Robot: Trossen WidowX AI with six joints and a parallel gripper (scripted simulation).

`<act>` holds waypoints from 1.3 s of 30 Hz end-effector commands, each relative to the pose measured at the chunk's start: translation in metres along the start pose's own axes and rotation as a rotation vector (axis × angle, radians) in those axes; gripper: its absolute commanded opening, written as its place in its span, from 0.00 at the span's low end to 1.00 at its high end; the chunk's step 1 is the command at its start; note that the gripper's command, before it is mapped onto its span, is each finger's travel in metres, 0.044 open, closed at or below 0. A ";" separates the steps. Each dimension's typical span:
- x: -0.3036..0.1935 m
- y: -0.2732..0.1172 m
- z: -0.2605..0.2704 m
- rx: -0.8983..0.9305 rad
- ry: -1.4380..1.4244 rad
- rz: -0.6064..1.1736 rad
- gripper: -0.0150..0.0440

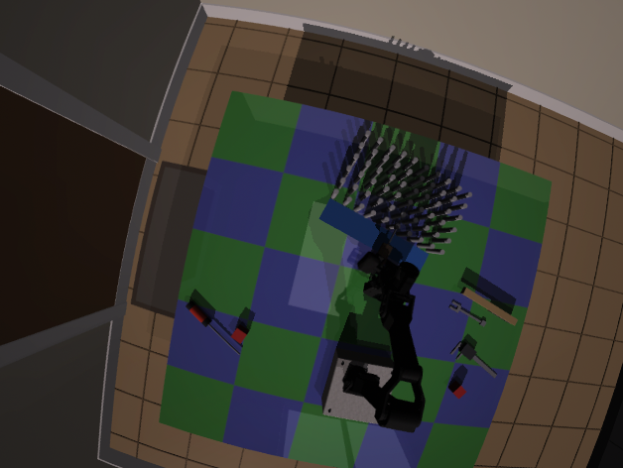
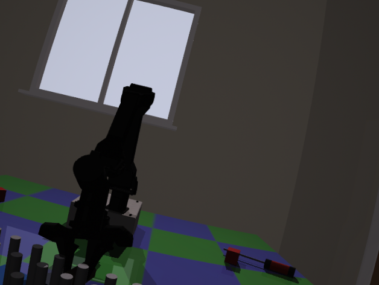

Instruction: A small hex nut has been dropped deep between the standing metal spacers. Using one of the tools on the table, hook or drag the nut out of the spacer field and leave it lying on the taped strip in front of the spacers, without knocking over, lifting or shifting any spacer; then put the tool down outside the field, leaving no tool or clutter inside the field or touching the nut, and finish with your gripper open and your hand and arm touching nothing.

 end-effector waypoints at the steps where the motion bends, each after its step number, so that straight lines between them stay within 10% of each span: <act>1: 0.000 0.001 0.000 -0.008 -0.008 0.007 0.25; 39: 0.016 0.001 0.004 -0.006 -0.005 0.005 0.25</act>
Point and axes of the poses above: the point midway between the two fingers, 35 mm back from their tips, its own y axis out along the fingers, its own z axis across the jaws, x = y × z, the point moved 9 cm from there along -y, back along the fingers, and after that the axes turned 5 degrees about y, right-handed, at the moved point
